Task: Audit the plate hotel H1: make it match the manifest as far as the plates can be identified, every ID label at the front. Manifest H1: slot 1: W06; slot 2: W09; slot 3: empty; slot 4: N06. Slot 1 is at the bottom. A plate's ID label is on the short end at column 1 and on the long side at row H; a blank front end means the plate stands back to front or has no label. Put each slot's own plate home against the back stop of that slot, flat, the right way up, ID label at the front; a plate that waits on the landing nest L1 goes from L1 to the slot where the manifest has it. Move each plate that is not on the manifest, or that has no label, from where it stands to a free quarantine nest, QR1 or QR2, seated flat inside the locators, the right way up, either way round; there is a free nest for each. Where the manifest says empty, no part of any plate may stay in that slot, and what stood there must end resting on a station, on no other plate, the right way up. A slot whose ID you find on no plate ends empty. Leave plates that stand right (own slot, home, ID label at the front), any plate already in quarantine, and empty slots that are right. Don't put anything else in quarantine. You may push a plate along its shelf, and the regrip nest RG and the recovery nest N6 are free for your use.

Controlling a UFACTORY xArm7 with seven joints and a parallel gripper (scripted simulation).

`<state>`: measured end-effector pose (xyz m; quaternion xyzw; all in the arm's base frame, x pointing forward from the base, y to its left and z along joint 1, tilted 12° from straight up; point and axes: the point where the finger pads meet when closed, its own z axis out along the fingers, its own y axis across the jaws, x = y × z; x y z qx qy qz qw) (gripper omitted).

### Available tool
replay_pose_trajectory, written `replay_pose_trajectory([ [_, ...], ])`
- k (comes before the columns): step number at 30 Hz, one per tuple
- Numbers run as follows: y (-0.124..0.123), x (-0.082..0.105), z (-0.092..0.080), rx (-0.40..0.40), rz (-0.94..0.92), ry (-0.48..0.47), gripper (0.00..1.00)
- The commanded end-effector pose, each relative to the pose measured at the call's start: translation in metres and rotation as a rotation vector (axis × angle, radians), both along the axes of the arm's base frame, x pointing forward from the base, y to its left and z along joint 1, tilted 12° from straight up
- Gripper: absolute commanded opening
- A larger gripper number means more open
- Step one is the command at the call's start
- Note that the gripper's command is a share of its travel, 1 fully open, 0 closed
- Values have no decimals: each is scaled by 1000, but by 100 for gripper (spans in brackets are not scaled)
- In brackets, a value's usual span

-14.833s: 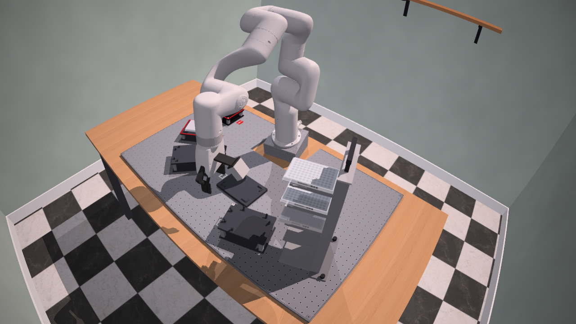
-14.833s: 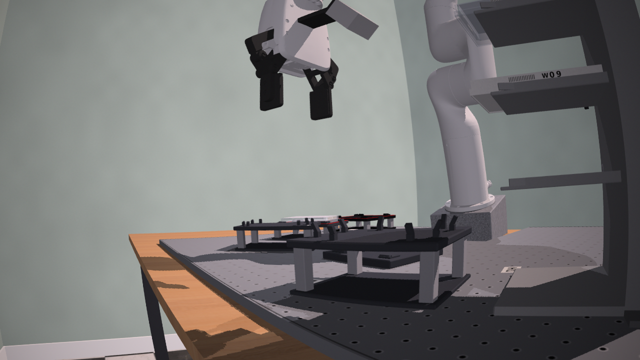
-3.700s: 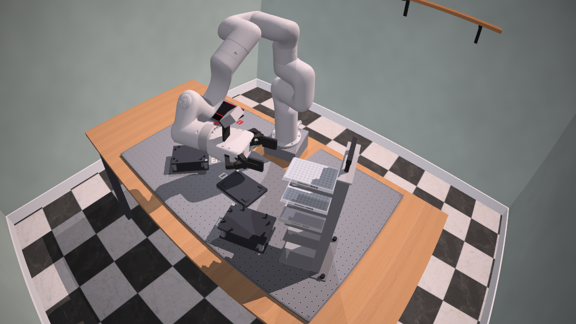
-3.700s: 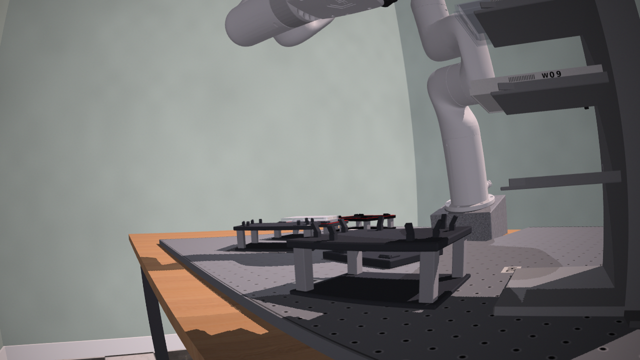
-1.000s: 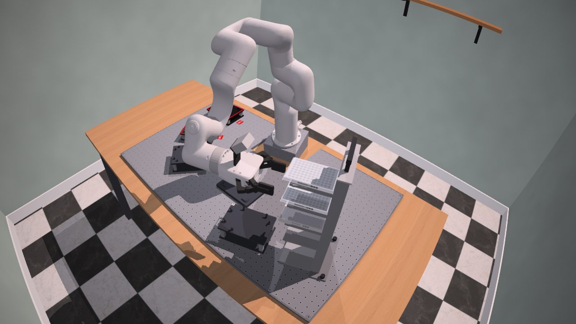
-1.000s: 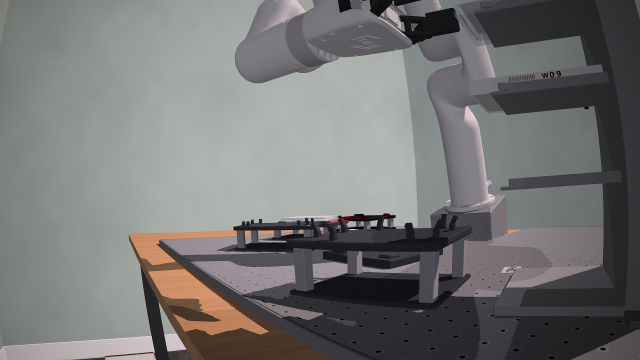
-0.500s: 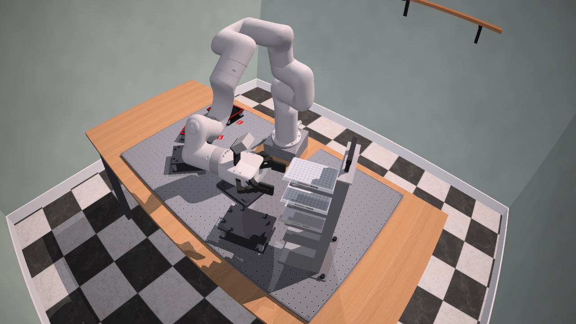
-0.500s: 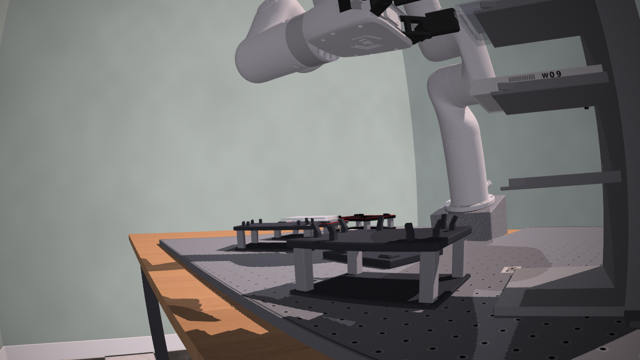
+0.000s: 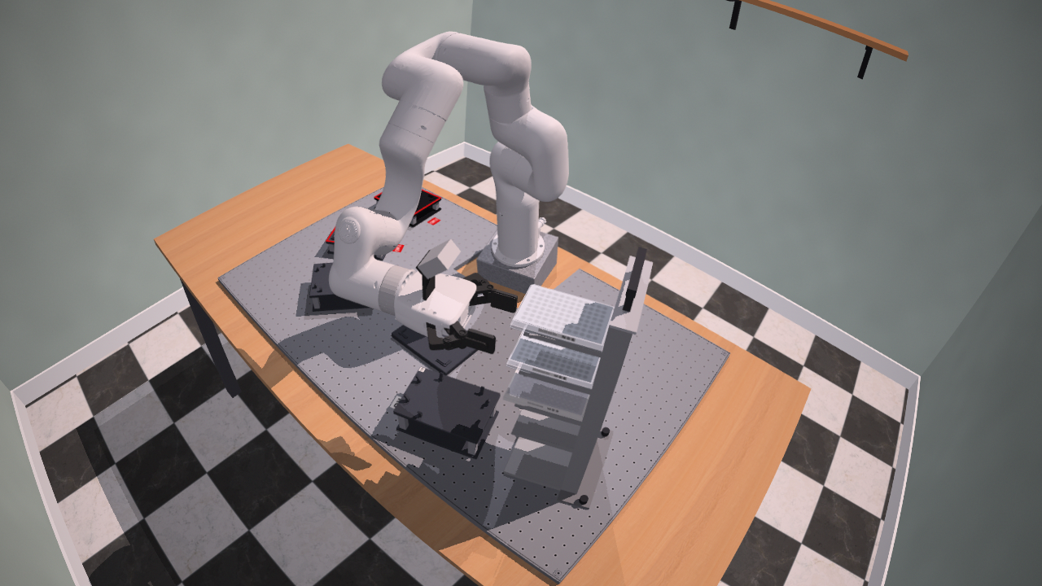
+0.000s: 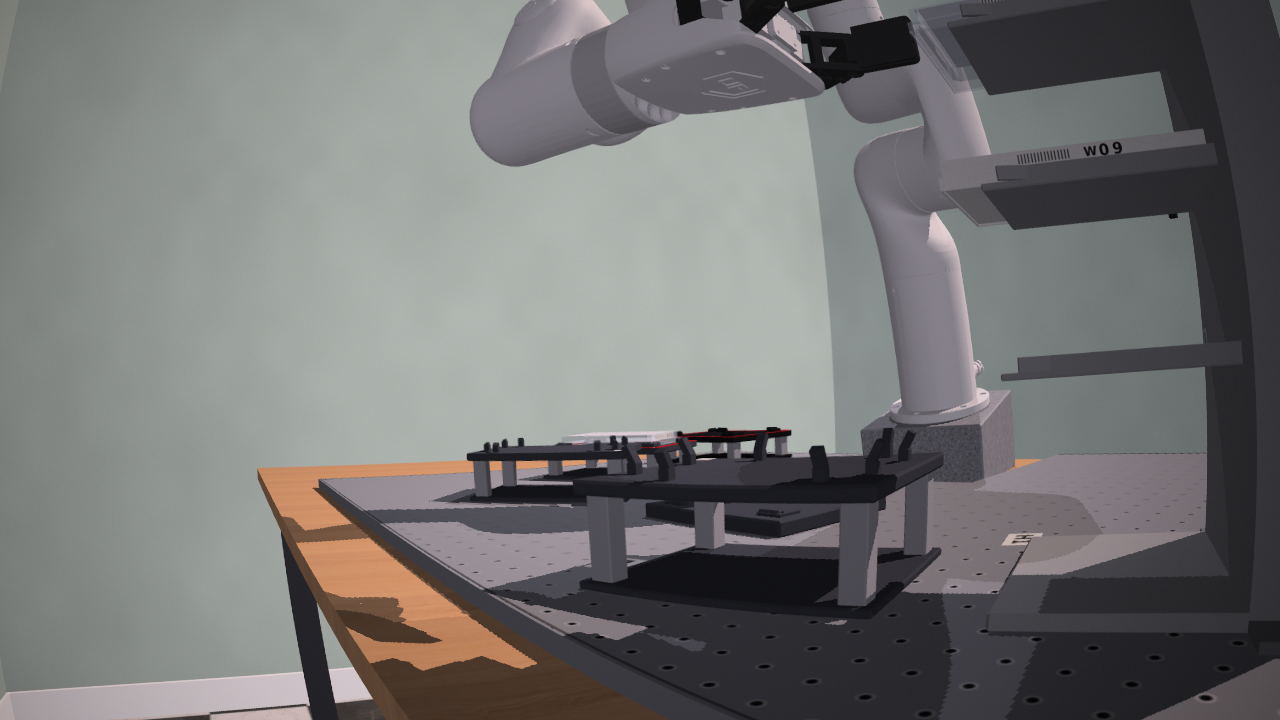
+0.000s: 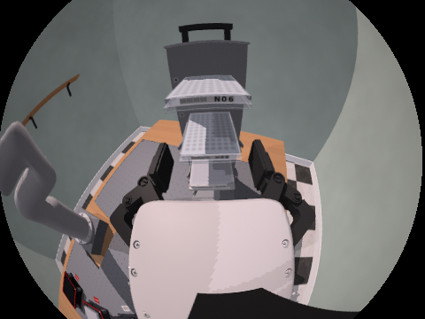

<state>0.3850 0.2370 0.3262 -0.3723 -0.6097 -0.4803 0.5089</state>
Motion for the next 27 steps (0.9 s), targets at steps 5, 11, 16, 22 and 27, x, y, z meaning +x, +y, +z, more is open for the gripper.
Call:
replay_pose_trajectory([
  [5, 0, 0, 1, 0, 0, -4, 100],
  [11, -10, 3, 2, 0, 0, -4, 100],
  [16, -23, 7, 2, 0, 0, -4, 100],
  [22, -29, 8, 2, 0, 0, -4, 100],
  [27, -29, 10, -6, 0, 0, -4, 100],
])
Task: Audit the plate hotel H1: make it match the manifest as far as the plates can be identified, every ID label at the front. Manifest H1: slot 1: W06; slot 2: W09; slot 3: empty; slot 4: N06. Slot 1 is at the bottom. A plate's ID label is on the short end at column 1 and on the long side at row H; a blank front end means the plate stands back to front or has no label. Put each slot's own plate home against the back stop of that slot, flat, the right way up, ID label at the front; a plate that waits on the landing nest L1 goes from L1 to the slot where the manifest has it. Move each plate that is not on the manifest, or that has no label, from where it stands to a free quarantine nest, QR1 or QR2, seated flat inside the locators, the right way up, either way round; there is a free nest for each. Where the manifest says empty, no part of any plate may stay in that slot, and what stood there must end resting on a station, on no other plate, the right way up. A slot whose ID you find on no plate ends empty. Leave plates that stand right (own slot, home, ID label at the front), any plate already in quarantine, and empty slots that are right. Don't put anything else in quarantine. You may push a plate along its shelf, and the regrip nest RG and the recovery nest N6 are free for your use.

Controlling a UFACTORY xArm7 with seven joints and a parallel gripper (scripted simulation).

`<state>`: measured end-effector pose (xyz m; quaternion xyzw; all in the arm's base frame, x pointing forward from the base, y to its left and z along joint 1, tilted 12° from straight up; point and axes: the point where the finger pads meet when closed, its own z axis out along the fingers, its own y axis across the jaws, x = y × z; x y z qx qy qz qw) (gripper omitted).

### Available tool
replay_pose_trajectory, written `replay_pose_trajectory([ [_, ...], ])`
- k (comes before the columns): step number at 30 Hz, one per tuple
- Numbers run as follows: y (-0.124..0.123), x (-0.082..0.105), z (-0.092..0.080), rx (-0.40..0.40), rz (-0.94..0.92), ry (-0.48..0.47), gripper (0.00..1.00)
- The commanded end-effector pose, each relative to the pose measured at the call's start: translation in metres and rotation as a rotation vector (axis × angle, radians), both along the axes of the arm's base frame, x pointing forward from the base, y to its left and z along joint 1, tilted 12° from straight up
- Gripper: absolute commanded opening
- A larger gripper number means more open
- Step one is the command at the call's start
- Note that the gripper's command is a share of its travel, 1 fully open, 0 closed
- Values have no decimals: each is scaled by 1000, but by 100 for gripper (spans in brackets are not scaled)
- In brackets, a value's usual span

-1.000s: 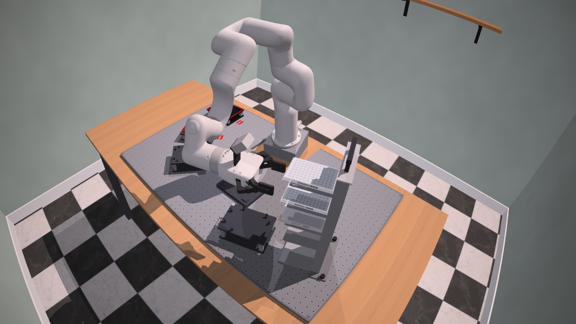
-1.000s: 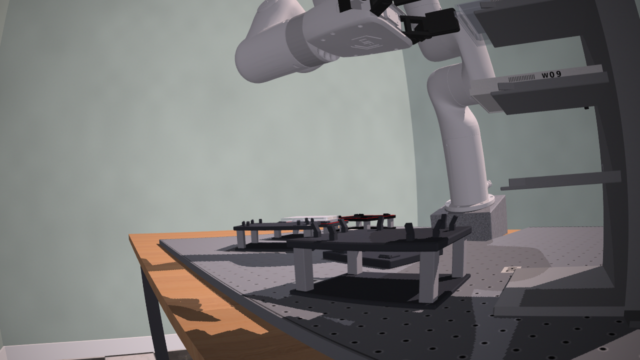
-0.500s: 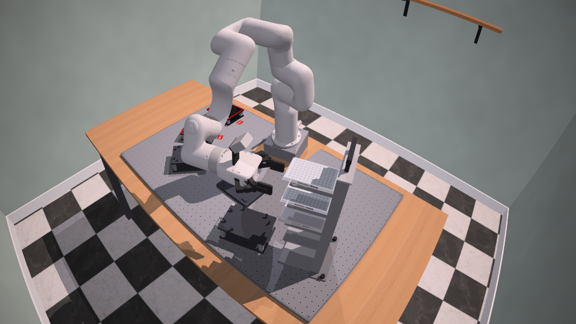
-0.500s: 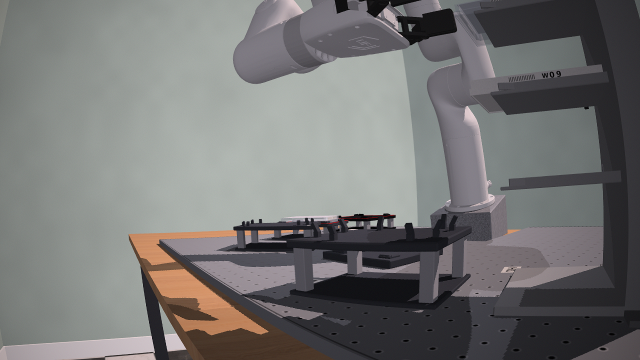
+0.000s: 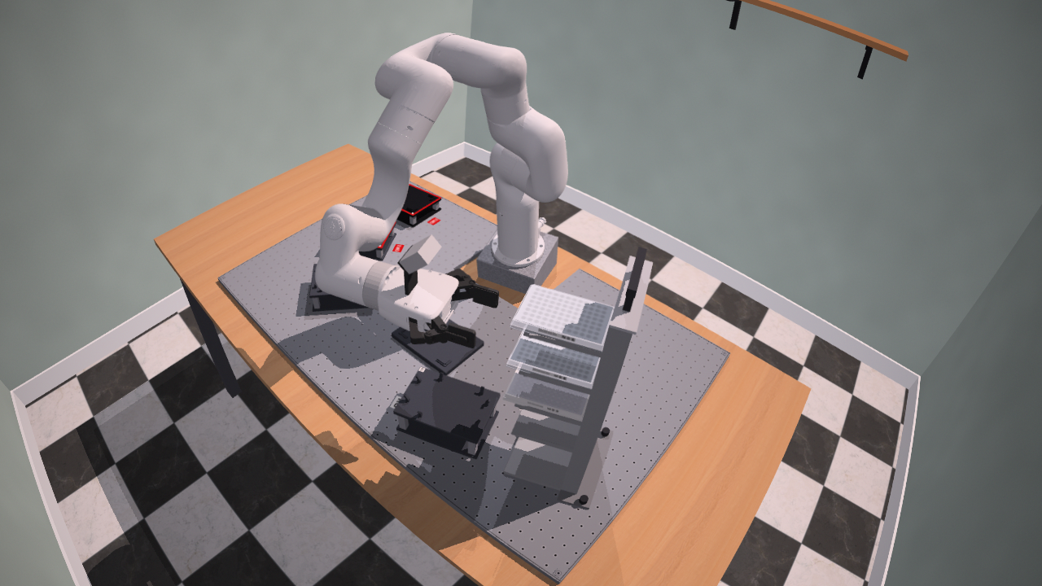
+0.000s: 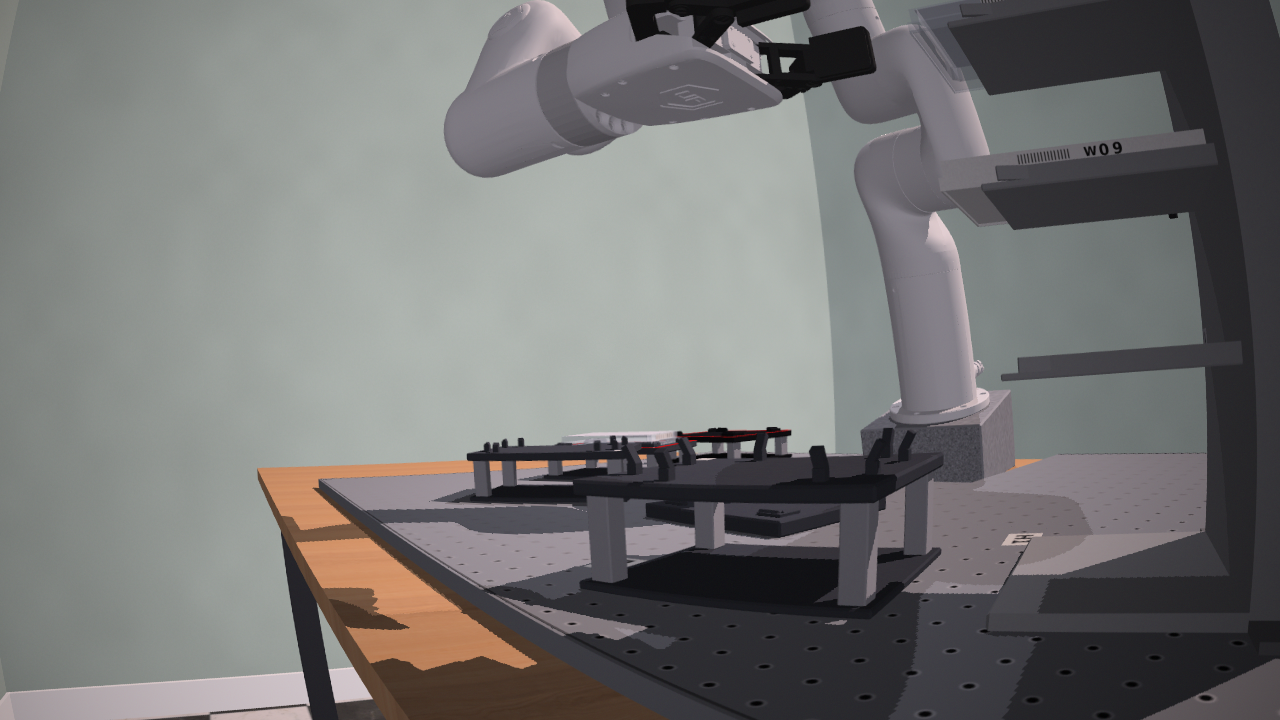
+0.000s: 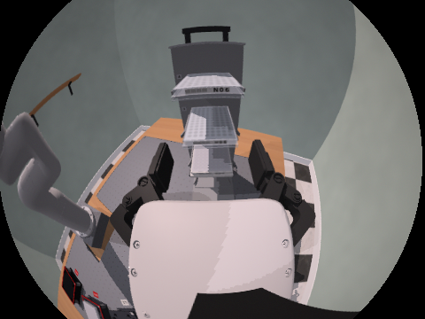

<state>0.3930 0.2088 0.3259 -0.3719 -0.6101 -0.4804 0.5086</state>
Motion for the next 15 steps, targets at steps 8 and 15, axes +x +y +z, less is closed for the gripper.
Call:
replay_pose_trajectory([
  [8, 0, 6, -26, 0, 0, -3, 100],
  [15, 1, 9, -39, 0, 0, -3, 100],
])
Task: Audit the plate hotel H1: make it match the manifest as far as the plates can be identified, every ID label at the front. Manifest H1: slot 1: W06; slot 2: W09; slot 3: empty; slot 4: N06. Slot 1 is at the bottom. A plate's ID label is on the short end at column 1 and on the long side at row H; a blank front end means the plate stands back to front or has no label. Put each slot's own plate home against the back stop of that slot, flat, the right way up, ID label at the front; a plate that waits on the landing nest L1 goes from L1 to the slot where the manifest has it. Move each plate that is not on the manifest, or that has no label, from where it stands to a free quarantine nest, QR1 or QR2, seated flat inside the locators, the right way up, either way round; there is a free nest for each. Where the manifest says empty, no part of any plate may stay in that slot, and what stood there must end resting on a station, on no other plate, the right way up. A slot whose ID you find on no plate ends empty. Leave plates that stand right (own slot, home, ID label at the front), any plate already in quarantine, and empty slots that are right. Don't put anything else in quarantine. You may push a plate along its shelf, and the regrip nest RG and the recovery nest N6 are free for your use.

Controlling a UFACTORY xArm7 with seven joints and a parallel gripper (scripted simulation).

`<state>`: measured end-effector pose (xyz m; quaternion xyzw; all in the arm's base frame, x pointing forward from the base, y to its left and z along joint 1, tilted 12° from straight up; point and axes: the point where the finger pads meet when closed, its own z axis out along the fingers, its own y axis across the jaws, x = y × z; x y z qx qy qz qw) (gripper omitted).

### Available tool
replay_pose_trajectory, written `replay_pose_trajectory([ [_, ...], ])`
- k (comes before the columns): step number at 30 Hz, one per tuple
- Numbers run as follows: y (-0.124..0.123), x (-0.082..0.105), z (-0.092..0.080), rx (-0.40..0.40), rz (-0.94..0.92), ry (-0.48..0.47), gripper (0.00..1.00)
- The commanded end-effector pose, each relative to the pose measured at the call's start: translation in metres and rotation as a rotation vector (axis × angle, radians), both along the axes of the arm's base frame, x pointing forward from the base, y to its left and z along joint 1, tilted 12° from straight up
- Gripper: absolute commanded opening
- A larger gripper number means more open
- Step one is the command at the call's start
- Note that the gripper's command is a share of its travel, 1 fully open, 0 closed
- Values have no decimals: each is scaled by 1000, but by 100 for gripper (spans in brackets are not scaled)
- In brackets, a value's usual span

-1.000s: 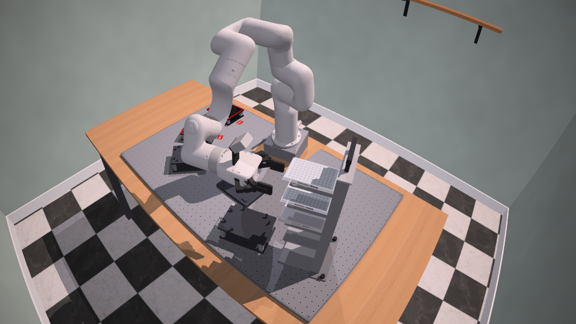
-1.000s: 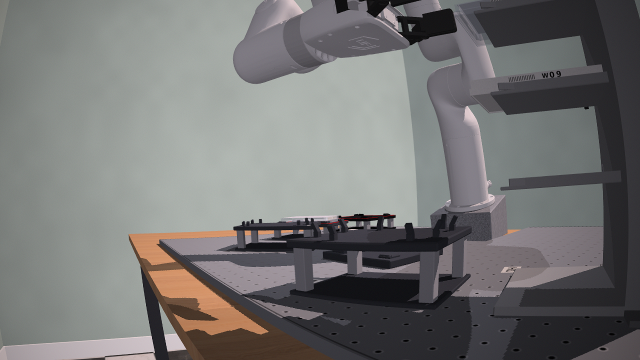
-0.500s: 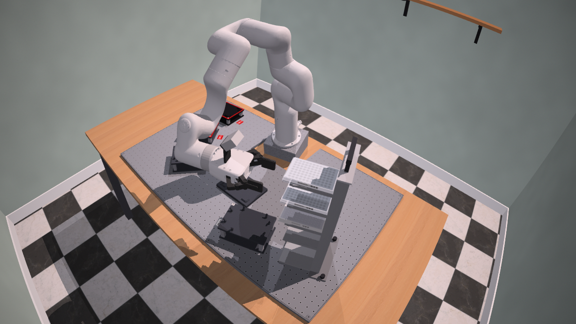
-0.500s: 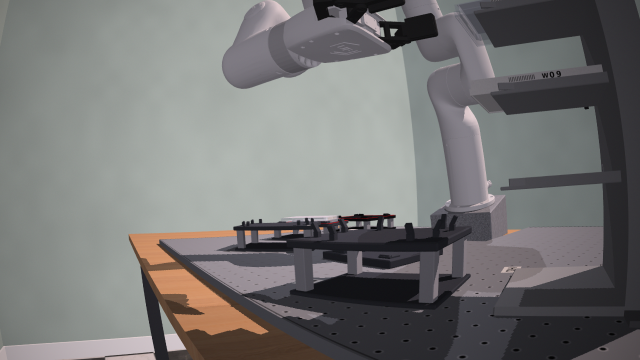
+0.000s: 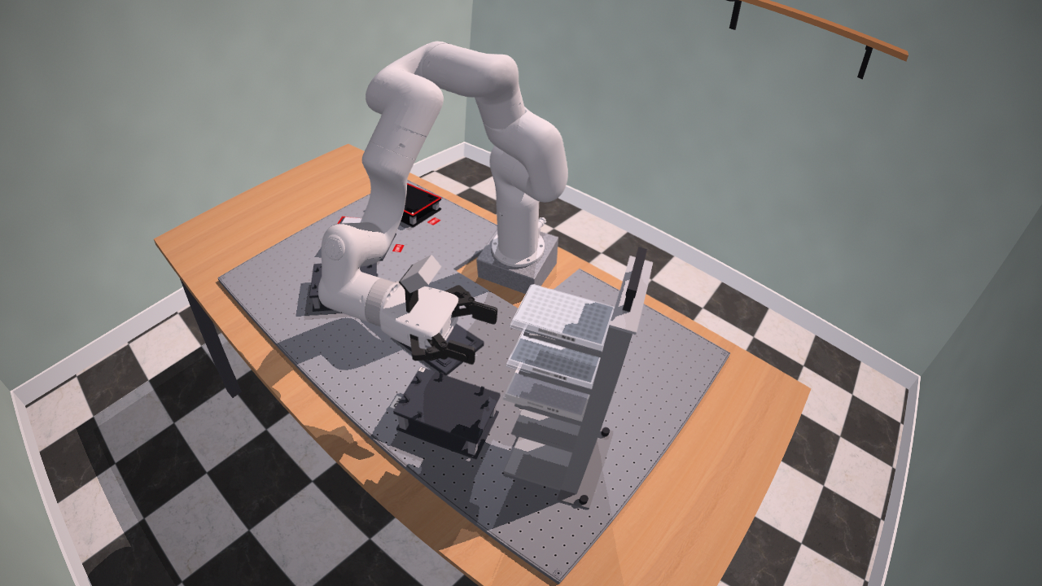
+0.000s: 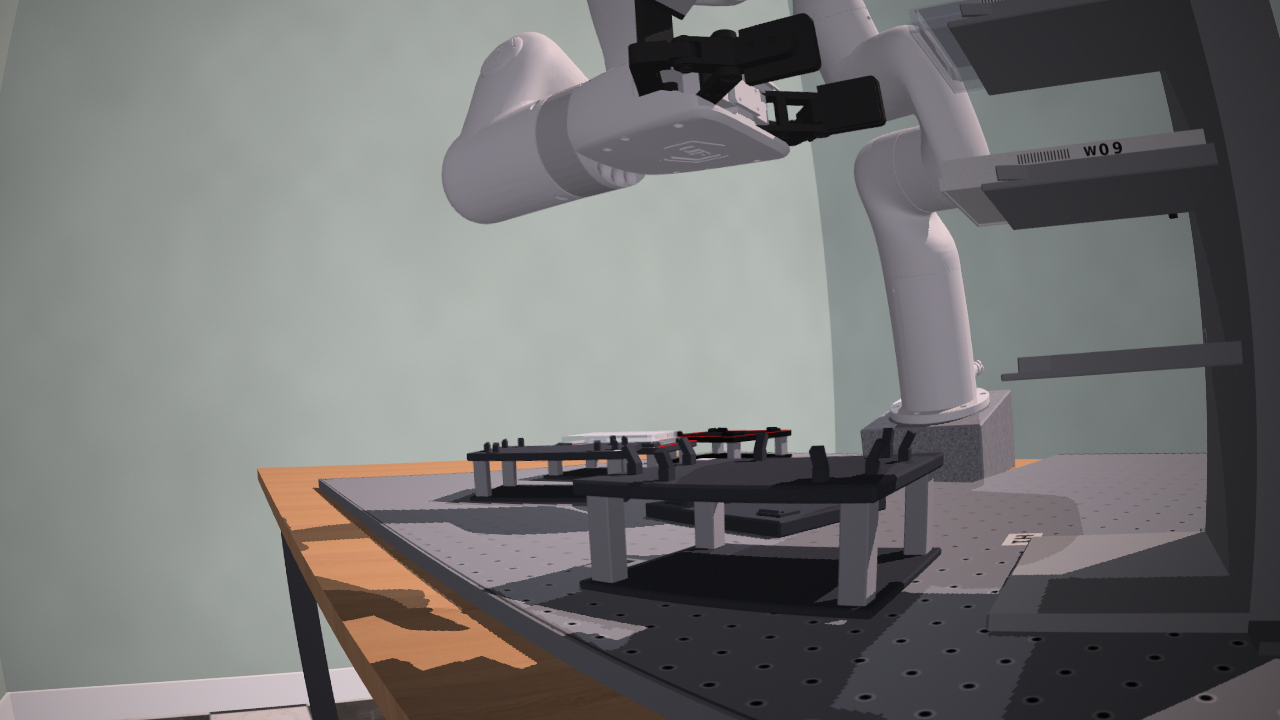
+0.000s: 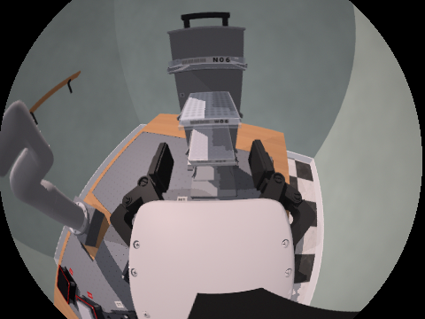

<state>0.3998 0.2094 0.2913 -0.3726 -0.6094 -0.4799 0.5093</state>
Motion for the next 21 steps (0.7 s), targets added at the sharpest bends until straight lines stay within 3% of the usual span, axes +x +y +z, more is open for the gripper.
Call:
replay_pose_trajectory([
  [1, 0, 3, -8, 0, 0, -5, 100],
  [13, 1, 9, -39, 0, 0, -5, 100],
  [21, 7, 8, -40, 0, 0, -5, 100],
])
